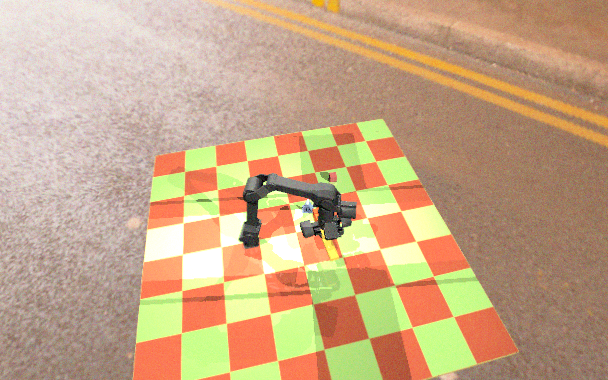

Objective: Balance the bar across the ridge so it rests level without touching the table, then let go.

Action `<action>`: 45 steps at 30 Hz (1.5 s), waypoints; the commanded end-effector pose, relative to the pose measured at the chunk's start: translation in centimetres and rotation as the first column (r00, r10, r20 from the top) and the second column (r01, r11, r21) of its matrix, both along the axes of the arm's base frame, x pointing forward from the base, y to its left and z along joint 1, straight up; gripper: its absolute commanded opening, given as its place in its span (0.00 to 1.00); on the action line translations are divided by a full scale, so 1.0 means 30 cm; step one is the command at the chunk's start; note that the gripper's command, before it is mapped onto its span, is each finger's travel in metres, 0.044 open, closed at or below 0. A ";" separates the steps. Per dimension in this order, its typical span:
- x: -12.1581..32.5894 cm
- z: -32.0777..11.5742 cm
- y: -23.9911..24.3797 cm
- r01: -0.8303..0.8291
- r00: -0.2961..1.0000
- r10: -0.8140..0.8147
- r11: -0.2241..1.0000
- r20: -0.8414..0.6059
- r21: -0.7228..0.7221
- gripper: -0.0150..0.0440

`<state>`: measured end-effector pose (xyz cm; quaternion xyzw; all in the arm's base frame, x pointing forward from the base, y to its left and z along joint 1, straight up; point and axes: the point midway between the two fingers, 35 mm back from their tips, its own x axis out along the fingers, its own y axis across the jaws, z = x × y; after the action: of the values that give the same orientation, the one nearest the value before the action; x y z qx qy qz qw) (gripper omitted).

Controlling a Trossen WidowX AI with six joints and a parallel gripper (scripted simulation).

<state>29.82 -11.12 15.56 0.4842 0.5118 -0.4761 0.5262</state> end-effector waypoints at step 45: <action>0.059 0.003 0.303 -0.944 -0.330 0.944 -0.330 -0.033 -0.019 0.25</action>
<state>31.48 -2.65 15.65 -0.1064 0.6898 0.1040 0.7086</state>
